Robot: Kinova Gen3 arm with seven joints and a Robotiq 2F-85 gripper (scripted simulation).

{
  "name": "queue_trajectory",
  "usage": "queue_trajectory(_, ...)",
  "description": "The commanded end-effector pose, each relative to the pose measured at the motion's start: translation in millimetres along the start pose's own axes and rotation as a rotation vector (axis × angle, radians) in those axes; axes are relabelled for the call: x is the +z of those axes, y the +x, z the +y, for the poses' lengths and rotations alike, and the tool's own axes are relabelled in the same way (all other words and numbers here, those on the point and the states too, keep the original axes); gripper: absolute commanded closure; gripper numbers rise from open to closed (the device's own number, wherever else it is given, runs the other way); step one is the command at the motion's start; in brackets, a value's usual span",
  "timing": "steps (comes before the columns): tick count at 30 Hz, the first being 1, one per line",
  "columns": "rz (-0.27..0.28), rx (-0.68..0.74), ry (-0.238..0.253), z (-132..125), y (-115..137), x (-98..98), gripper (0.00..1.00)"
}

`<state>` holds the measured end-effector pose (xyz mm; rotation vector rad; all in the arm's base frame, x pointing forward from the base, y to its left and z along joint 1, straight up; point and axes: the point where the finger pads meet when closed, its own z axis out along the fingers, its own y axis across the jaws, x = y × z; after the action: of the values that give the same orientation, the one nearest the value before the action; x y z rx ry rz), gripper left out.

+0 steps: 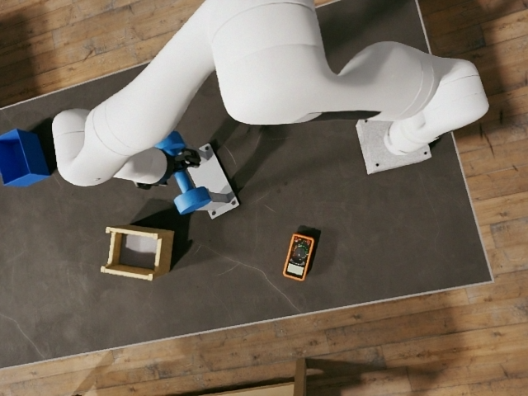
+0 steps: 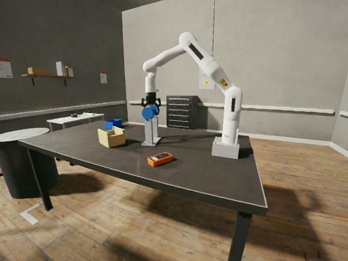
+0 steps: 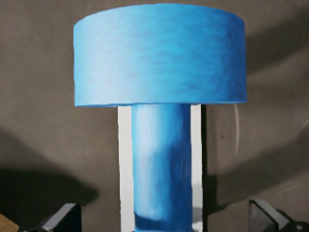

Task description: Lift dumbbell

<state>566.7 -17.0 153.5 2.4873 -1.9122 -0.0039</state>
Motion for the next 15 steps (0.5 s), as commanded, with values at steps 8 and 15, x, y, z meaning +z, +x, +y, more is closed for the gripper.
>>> queue_trajectory(8, 0.000, 0.000, 0.002, -0.4, 0.2, -0.8, 0.90)
queue_trajectory(15, 0.000, 0.000, 0.002, -0.4, 0.2, -0.8, 0.90)
